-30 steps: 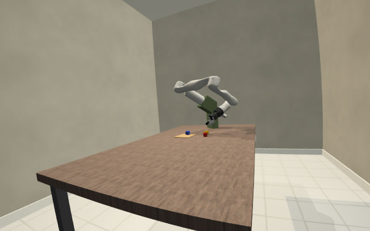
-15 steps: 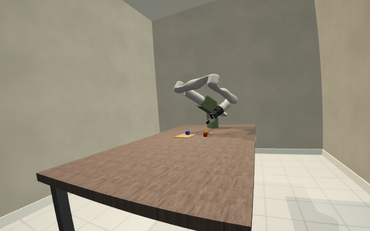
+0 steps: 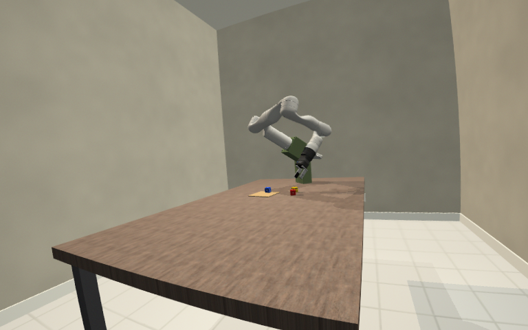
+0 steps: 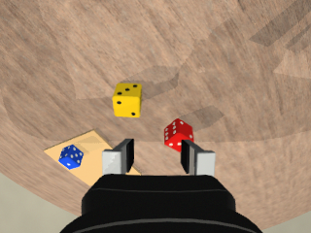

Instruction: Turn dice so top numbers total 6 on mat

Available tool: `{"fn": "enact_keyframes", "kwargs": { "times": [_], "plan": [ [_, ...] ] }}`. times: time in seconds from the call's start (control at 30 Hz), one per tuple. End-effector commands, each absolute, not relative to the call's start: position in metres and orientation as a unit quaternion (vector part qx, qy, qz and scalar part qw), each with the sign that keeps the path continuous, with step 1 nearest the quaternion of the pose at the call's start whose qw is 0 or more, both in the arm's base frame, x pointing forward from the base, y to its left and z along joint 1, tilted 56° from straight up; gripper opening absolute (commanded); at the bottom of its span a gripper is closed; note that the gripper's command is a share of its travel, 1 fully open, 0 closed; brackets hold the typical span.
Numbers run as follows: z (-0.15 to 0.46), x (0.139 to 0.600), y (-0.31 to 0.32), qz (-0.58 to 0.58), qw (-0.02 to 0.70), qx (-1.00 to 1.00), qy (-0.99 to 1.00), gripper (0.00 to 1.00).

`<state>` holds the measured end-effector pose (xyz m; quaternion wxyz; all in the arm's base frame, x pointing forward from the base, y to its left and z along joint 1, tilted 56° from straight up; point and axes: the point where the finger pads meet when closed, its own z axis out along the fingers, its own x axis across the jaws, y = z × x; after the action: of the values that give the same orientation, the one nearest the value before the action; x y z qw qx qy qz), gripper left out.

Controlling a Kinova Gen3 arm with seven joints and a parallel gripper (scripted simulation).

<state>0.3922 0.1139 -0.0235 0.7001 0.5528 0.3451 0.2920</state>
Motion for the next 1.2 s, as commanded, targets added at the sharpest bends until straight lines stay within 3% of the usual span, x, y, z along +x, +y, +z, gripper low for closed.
{"fn": "enact_keyframes", "kwargs": {
  "times": [0.0, 0.4, 0.63, 0.93, 0.97, 1.17],
  "plan": [
    [-0.002, 0.405, 0.121, 0.282, 0.671, 0.594, 0.343, 0.87],
    [0.019, 0.391, 0.105, 0.196, 0.514, 0.733, 0.4, 0.87],
    [0.022, 0.376, 0.098, 0.175, 0.467, 0.762, 0.412, 0.87],
    [0.022, 0.367, 0.096, 0.165, 0.444, 0.776, 0.417, 0.87],
    [0.022, 0.367, 0.096, 0.165, 0.444, 0.776, 0.417, 1.0],
    [0.022, 0.367, 0.096, 0.165, 0.444, 0.776, 0.417, 1.0]
  ]
}}
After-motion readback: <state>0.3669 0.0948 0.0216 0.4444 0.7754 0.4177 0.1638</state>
